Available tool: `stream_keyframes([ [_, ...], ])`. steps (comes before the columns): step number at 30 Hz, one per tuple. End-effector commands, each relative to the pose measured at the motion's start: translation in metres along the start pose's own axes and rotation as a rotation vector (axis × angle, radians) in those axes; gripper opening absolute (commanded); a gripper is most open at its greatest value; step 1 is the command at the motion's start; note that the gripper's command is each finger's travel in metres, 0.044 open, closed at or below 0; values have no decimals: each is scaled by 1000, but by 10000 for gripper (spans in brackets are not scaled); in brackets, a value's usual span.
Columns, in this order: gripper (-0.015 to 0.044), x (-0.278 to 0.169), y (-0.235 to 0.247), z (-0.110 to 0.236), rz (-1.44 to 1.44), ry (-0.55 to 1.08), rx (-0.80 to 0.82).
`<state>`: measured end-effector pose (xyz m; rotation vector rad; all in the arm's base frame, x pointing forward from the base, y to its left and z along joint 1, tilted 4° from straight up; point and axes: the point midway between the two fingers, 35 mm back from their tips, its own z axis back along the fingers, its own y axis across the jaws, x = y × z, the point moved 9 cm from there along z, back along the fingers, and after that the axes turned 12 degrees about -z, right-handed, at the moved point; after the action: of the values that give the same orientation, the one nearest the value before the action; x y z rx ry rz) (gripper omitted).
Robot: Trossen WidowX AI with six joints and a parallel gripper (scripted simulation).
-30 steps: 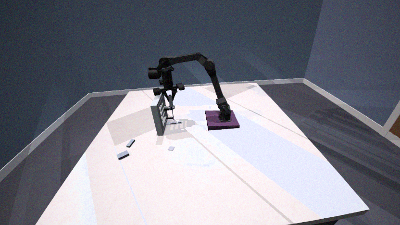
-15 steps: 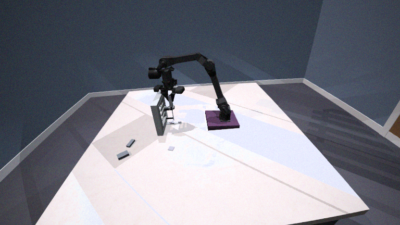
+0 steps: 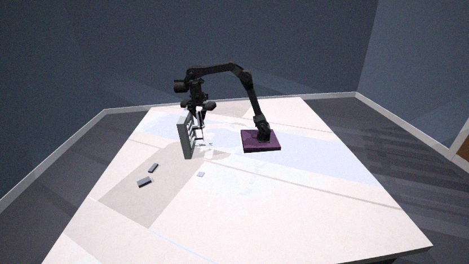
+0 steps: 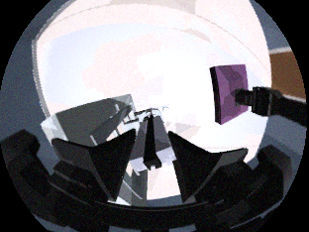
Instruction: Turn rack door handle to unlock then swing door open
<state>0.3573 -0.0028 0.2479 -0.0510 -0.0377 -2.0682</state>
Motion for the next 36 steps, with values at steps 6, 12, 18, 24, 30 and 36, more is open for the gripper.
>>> stream_keyframes([
  [6,285,0,0,-1,168,2,-4],
  [12,285,0,0,-1,465,2,-4],
  [18,285,0,0,-1,762,3,-3],
  [24,285,0,0,-1,1060,4,-3],
  [30,285,0,0,-1,1357,4,-2],
  [36,285,0,0,-1,1654,5,-2],
])
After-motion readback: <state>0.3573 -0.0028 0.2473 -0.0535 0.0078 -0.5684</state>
